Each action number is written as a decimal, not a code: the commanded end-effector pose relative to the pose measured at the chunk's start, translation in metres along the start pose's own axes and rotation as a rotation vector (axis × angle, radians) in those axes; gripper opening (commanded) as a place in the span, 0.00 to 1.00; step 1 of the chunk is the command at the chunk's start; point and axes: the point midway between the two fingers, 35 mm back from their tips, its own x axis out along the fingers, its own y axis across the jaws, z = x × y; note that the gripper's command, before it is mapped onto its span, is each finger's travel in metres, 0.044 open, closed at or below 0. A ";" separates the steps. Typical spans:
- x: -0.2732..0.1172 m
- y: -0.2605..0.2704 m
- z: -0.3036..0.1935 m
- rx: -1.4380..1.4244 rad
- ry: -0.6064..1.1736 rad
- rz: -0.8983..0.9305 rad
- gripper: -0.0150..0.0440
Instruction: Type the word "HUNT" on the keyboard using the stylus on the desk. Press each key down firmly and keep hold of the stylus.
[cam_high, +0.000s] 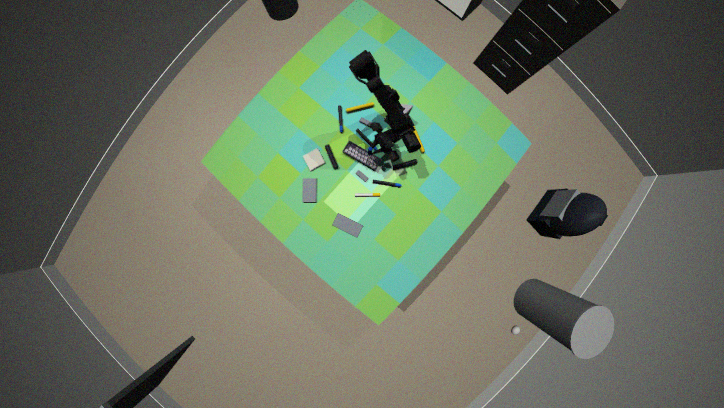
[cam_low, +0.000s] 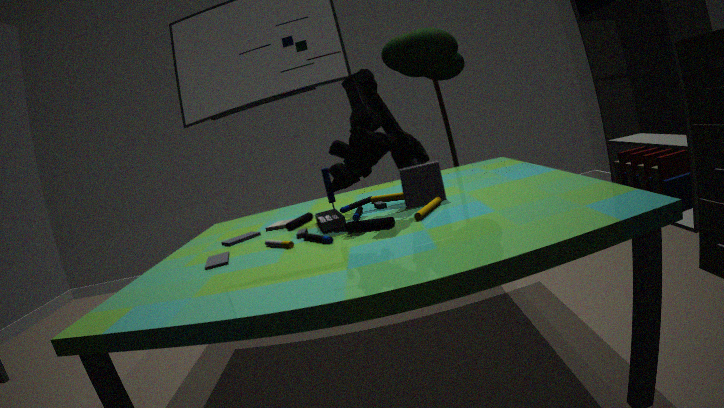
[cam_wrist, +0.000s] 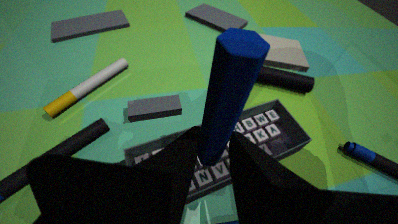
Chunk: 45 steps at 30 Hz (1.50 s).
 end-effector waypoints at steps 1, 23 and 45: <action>-0.004 -0.001 0.008 0.004 0.004 -0.001 0.39; 0.001 0.007 0.012 0.003 0.007 0.007 0.25; 0.018 0.012 0.032 0.004 0.002 -0.003 0.25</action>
